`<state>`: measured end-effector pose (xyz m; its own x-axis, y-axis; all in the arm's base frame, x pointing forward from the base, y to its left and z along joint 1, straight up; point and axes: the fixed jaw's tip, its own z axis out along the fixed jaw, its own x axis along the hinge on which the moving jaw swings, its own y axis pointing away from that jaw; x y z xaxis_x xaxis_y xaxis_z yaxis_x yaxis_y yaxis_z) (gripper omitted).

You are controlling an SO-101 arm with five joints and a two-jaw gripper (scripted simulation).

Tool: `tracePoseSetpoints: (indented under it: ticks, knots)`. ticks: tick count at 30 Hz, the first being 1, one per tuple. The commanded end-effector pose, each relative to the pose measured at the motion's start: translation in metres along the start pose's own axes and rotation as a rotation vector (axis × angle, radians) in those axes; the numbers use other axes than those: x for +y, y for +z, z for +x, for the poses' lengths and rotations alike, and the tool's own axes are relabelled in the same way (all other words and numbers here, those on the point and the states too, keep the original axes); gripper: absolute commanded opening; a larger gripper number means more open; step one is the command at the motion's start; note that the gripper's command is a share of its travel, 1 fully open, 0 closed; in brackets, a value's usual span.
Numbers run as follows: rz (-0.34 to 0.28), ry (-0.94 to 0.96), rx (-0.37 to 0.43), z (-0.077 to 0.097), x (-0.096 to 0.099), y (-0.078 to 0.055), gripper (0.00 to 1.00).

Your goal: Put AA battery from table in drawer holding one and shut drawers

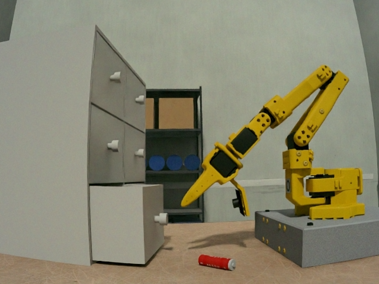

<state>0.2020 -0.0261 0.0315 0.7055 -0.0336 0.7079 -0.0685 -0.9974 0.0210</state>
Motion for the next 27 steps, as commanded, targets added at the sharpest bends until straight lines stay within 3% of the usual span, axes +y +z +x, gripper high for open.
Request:
tracePoseSetpoints:
  ticks: [1, 27]
  knots:
    - [-0.001, 0.001, 0.012, 0.0033, 0.0004, 0.0004, 0.21]
    - [-0.003, 0.003, 0.012, 0.0062, 0.001, 0.0009, 0.21]
